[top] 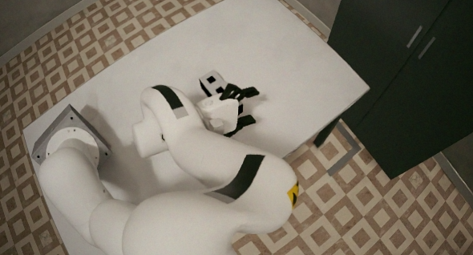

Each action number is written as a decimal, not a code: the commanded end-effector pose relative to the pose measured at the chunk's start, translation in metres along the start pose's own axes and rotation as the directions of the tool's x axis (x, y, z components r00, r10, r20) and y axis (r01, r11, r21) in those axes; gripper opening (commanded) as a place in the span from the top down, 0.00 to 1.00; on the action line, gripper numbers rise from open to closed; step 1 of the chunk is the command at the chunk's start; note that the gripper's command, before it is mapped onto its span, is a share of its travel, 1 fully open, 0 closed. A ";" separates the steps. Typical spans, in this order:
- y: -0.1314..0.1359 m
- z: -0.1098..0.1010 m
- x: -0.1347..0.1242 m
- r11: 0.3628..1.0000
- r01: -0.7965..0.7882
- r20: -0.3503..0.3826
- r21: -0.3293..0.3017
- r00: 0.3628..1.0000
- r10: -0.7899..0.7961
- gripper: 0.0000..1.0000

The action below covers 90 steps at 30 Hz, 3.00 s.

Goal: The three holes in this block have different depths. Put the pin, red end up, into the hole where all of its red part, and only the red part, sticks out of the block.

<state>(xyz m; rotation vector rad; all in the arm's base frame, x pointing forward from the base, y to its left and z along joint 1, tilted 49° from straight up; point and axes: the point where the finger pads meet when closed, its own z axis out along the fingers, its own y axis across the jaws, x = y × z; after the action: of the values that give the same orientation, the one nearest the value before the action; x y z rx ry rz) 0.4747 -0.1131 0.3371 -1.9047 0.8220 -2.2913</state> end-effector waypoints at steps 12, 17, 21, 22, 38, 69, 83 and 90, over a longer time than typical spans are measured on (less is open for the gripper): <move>0.000 0.000 0.000 1.000 0.000 -0.001 0.001 1.000 0.000 0.00; 0.000 0.000 0.000 1.000 0.000 -0.001 0.001 1.000 0.000 0.00; -0.007 0.038 -0.044 0.999 0.028 0.174 -0.034 0.984 -0.022 0.00; -0.007 0.038 -0.044 0.999 0.028 0.174 -0.034 0.984 -0.022 0.00; -0.016 0.067 -0.084 0.996 0.070 0.347 -0.048 0.937 -0.049 0.00; -0.040 0.098 -0.150 0.984 0.178 0.653 -0.017 0.747 -0.123 0.00; -0.040 0.098 -0.150 0.984 0.178 0.653 -0.017 0.747 -0.123 0.00; -0.052 0.104 -0.172 0.972 0.232 0.776 0.026 0.609 -0.166 0.00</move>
<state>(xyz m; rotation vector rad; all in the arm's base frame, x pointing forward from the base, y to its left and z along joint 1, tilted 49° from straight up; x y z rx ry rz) 0.6177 -0.0513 0.2200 -2.7045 0.6192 -1.3353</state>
